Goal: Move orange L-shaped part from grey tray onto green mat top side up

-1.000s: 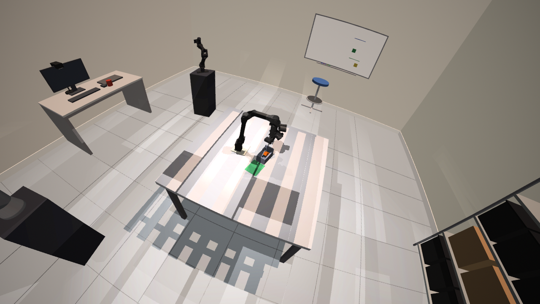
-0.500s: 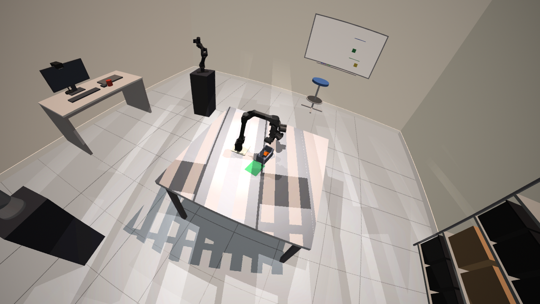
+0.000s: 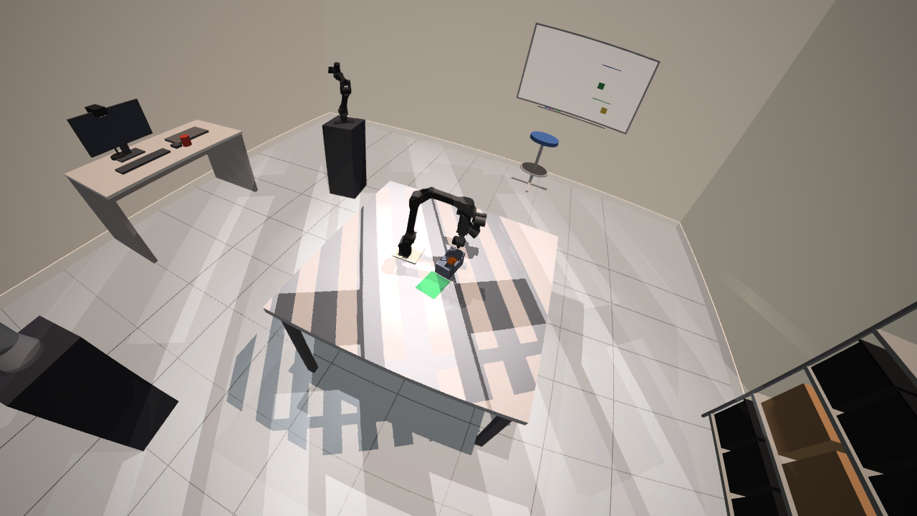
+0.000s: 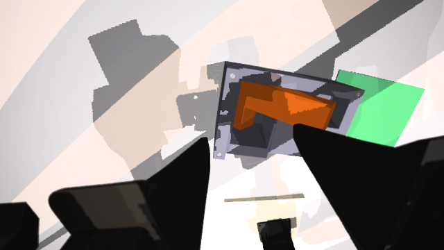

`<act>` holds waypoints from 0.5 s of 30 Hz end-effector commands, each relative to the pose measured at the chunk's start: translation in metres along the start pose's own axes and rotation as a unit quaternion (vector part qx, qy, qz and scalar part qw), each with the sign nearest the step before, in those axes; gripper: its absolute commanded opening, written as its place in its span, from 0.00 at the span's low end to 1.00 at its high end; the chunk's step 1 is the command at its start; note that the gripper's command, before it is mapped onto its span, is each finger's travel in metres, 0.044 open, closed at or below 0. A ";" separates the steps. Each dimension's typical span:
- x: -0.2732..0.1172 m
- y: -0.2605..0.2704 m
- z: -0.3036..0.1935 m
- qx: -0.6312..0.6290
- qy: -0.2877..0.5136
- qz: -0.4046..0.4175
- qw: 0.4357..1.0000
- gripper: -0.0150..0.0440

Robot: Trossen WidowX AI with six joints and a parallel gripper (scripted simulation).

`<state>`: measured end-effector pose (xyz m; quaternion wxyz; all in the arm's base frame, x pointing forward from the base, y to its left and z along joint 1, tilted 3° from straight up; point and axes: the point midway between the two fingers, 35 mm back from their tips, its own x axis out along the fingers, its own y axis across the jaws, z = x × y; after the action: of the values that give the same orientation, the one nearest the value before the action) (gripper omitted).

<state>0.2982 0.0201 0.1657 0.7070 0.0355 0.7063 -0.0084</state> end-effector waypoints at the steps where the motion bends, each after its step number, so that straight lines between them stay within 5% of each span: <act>1: -0.002 -0.017 -0.003 -0.150 0.001 -0.002 0.989 0.73; 11: -0.004 -0.058 -0.012 -0.541 0.007 -0.002 0.841 0.73; 15: -0.004 -0.064 -0.014 -0.592 0.008 -0.001 0.806 0.73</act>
<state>0.2906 -0.0175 0.1648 0.6627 -0.2388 0.6579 0.2664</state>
